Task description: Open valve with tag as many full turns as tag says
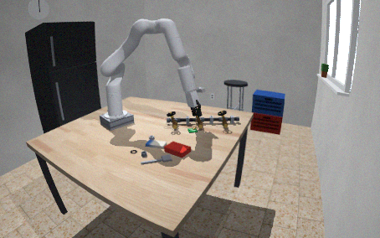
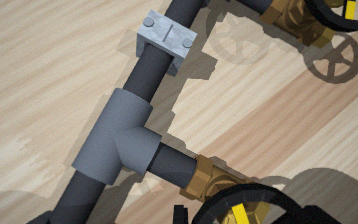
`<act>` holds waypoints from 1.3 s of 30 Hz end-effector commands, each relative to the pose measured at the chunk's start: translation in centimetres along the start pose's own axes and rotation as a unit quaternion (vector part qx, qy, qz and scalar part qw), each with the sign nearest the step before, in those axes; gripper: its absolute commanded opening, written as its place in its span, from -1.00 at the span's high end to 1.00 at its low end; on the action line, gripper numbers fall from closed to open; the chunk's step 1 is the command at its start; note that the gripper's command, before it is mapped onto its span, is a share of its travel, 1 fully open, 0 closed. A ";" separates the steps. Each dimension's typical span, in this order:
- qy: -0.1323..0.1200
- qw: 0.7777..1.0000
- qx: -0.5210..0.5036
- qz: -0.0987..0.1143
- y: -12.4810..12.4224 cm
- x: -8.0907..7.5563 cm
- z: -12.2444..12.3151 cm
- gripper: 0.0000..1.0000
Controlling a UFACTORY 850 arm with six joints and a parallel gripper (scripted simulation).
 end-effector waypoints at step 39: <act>0.038 0.967 -0.251 -0.013 0.5 0.0 0.5 1.00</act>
Point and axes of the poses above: the point where the finger pads meet when closed, its own x axis out along the fingers, its own y axis across the jaws, z = x × y, the point moved 9 cm from there along -x, back along the fingers, and after that the axes turned 12 degrees about -x, right-handed, at the moved point
